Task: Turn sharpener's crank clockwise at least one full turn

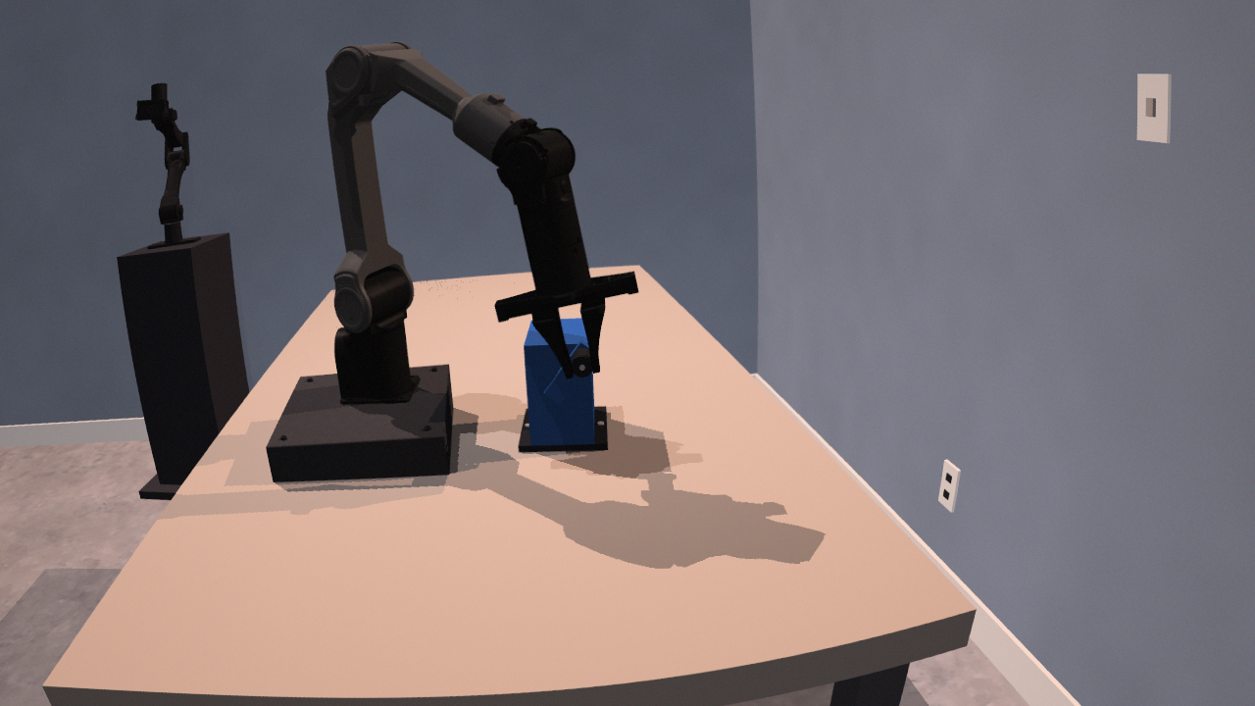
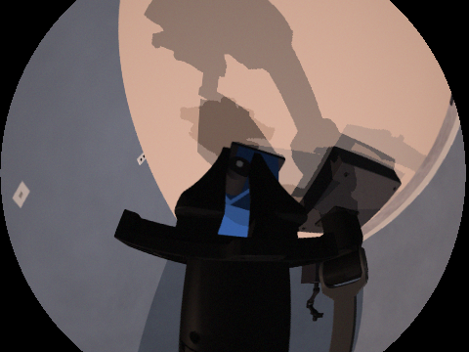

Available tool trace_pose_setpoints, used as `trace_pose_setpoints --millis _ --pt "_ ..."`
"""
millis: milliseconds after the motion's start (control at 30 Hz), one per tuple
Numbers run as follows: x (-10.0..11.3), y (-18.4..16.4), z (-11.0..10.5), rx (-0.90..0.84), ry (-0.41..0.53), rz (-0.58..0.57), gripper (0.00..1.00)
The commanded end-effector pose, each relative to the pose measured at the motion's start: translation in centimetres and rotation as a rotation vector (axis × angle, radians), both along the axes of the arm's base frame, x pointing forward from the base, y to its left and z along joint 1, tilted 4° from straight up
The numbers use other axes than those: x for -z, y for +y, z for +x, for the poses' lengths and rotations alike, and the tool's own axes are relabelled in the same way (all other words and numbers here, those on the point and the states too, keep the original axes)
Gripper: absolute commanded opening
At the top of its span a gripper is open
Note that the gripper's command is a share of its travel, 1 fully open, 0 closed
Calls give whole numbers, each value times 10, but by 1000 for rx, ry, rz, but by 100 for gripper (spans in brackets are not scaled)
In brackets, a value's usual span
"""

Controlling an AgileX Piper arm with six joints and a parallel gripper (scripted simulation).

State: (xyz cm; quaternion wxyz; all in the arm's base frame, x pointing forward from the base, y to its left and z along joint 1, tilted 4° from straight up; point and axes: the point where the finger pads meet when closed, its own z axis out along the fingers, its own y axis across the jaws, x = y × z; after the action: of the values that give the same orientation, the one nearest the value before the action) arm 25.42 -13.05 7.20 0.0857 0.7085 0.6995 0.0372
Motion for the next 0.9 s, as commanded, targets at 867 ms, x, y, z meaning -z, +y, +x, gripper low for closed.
trace_pose_setpoints --millis 867 --pt "21 -2 15 -1 1 0 20"
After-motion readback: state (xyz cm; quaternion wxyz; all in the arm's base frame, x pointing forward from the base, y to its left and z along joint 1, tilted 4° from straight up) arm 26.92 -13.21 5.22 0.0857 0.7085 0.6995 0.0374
